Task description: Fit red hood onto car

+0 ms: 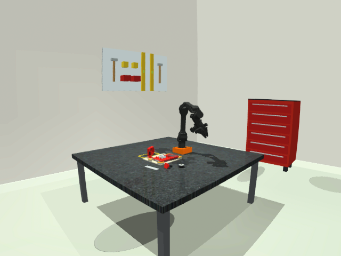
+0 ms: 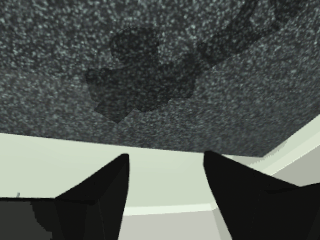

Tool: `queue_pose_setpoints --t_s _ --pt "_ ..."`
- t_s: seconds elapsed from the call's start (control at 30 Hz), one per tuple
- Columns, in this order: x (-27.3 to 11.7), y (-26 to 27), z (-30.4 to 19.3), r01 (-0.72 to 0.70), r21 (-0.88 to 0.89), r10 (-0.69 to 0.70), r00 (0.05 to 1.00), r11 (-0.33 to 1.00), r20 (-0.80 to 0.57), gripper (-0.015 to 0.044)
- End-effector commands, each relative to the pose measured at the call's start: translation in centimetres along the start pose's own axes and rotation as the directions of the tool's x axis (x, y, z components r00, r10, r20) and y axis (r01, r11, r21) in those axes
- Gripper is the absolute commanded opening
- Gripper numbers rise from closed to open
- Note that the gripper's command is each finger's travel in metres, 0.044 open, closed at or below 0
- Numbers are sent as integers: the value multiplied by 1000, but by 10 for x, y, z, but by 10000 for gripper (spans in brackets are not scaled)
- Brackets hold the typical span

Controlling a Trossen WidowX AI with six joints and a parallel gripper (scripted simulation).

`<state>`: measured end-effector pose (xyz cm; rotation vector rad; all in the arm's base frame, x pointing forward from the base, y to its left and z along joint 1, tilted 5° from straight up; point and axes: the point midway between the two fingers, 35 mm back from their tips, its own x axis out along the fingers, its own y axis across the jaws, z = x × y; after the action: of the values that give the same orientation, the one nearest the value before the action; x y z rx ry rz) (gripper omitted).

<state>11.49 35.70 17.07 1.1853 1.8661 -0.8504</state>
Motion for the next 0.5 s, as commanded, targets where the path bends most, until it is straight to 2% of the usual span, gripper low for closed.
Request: queue_pose_setpoints --t_s 0.0,0.23,0.47 --pt "-1 2 2 -4 -7 4 1000 1000 1 195" --pt "-35 69 69 -126 -269 149 986 955 70 11" --pt "-77 114 162 -112 -535 250 949 838 192 0"
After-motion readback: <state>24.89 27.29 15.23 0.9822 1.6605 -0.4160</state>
